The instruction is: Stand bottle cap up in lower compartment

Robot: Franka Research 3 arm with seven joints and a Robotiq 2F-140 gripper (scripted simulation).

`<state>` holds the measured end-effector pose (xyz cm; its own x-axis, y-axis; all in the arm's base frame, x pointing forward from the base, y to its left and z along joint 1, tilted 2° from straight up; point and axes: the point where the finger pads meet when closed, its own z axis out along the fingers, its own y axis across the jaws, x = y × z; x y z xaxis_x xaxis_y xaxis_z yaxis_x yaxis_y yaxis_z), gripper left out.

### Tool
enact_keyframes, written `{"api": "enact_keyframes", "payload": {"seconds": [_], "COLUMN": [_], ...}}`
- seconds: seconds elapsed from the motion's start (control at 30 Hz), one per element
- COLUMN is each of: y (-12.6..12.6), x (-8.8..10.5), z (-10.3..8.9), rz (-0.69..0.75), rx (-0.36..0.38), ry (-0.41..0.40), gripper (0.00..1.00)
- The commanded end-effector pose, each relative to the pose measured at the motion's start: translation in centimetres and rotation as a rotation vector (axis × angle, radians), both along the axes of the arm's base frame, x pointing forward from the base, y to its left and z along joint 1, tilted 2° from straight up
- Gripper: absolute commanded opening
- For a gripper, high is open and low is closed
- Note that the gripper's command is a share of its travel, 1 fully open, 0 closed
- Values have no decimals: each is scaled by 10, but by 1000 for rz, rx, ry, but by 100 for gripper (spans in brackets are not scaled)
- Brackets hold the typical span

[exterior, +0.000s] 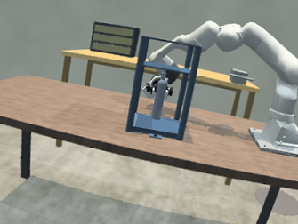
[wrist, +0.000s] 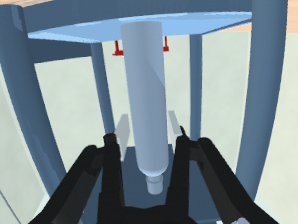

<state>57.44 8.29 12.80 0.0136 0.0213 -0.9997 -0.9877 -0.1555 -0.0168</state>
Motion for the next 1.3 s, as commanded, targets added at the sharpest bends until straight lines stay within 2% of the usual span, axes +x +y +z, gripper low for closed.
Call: {"api": "enact_keyframes", "payload": {"seconds": [0.0, 1.27], "y": [-2, -31], "x": [1, 5], "z": [1, 0], "rz": [-1, -1], "rx": [4, 4], "ry": [-3, -3], "gripper": [35, 35]}}
